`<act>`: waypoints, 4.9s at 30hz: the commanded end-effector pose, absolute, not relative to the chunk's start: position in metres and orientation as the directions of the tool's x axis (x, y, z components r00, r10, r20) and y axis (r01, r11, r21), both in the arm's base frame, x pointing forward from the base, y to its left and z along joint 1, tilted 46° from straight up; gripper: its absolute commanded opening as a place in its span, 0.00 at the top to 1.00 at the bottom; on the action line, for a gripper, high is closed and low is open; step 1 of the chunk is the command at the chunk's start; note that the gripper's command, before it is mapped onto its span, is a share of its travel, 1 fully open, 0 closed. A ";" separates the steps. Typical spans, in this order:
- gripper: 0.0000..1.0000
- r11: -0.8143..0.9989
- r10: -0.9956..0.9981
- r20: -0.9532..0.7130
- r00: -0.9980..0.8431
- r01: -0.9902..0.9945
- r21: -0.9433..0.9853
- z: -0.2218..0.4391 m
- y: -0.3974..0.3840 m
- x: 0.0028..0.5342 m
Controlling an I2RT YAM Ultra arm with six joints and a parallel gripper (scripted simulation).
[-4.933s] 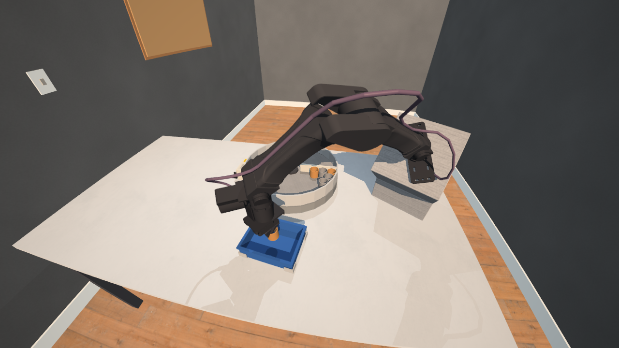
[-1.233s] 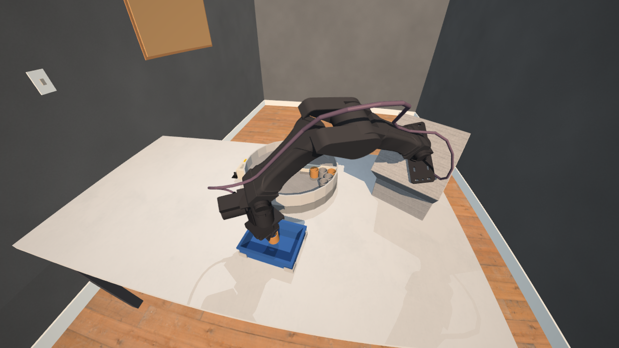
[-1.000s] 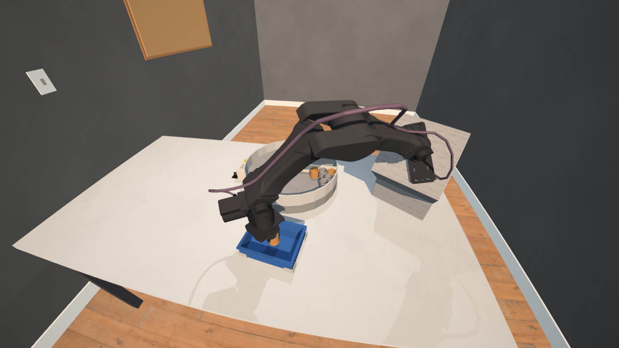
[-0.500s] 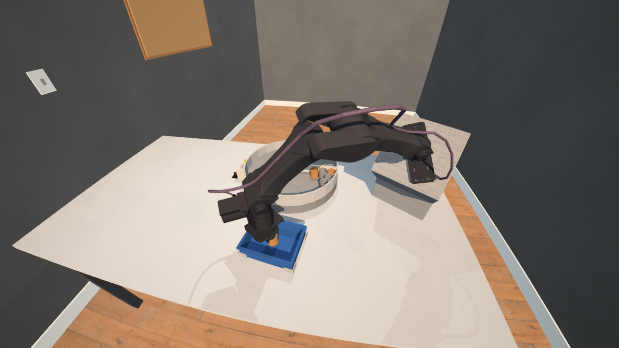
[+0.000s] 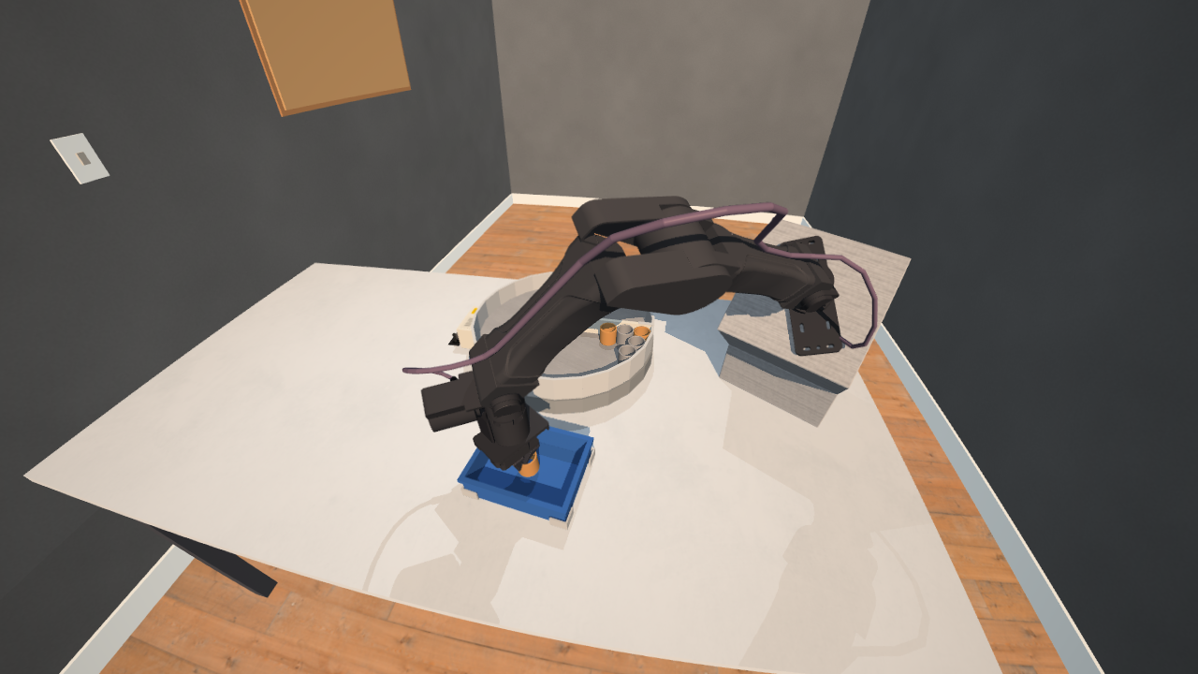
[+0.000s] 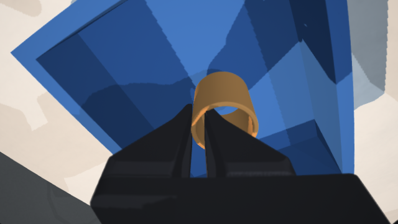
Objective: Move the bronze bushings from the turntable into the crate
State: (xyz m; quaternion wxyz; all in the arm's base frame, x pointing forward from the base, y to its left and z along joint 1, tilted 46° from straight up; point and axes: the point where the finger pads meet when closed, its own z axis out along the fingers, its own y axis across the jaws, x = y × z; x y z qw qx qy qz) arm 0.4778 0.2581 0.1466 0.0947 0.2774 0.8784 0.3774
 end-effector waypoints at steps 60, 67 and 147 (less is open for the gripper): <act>1.00 0.548 0.579 0.019 -0.815 0.406 0.731 0.156 0.255 0.480; 1.00 0.548 0.580 0.016 -0.814 0.405 0.732 0.152 0.252 0.478; 1.00 0.556 0.572 0.028 -0.819 0.413 0.722 0.148 0.263 0.484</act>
